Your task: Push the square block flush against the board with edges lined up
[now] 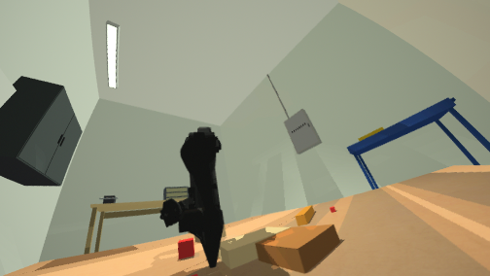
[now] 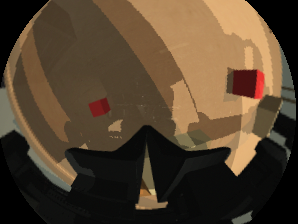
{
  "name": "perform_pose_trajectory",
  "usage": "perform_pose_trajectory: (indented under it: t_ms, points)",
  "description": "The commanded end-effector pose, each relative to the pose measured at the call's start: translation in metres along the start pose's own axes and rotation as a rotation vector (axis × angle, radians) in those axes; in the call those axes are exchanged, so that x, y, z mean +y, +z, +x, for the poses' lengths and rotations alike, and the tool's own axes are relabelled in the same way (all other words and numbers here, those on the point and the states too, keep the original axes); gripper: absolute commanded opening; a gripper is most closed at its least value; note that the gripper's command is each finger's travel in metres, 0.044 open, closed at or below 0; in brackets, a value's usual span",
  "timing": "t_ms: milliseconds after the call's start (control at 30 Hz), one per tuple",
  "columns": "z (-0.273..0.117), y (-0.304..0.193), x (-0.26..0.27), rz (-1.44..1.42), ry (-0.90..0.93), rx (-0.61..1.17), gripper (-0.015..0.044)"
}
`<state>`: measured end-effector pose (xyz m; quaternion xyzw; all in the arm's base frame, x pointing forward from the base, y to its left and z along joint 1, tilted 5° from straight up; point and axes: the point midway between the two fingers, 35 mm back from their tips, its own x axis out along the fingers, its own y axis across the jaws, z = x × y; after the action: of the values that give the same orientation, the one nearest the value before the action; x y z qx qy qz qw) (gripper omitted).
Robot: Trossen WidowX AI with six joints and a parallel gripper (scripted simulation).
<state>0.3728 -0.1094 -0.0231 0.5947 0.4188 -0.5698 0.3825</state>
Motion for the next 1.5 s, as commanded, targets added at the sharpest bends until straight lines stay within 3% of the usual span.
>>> perform_pose_trajectory:
  t_ms: [0, 633, 800, 1033, 1467]
  points:
    - [0.000, 0.007, 0.000, -0.002, -0.003, 0.001, 0.0000]
    - [0.001, 0.038, 0.001, -0.002, -0.003, -0.002, 0.0000]
    - [-0.051, 0.033, 0.002, -0.001, -0.003, -0.001, 0.0000]
    - [-0.054, 0.032, 0.002, -0.007, -0.003, -0.001, 0.0000]
    - [-0.055, 0.002, -0.001, -0.435, -0.002, 0.000, 0.0000]
